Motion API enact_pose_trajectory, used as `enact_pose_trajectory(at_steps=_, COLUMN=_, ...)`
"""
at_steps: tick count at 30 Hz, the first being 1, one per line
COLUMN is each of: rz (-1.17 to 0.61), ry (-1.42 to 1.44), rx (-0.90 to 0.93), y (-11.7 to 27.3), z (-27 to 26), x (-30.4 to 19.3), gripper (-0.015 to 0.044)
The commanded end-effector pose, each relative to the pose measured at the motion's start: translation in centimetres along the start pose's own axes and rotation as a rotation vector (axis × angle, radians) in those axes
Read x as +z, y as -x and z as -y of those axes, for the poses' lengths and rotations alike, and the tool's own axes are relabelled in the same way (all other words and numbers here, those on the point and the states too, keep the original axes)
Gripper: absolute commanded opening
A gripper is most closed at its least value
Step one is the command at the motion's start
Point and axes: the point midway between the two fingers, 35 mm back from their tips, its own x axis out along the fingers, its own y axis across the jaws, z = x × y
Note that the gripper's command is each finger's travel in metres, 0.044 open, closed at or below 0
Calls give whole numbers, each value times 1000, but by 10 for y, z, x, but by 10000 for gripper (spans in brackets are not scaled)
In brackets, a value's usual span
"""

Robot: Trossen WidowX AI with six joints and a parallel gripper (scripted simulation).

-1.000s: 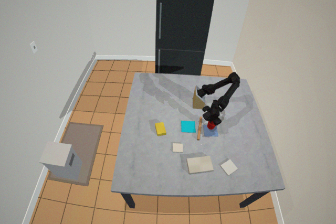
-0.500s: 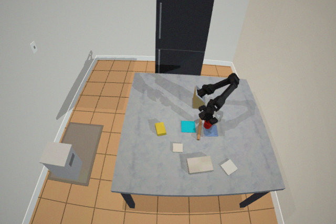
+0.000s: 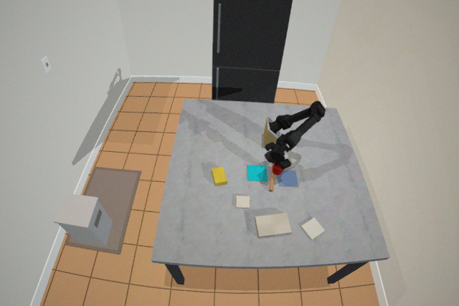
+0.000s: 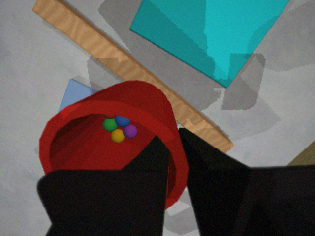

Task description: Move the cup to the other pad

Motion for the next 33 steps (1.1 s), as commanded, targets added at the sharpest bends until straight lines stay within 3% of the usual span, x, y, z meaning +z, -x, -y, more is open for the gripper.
enact_pose_trajectory(at_steps=1, rz=5, ry=4, rx=-3, y=0, z=7, x=9, gripper=0)
enact_pose_trajectory(at_steps=33, rz=10, ry=4, rx=-5, y=2, z=57, x=66, gripper=0)
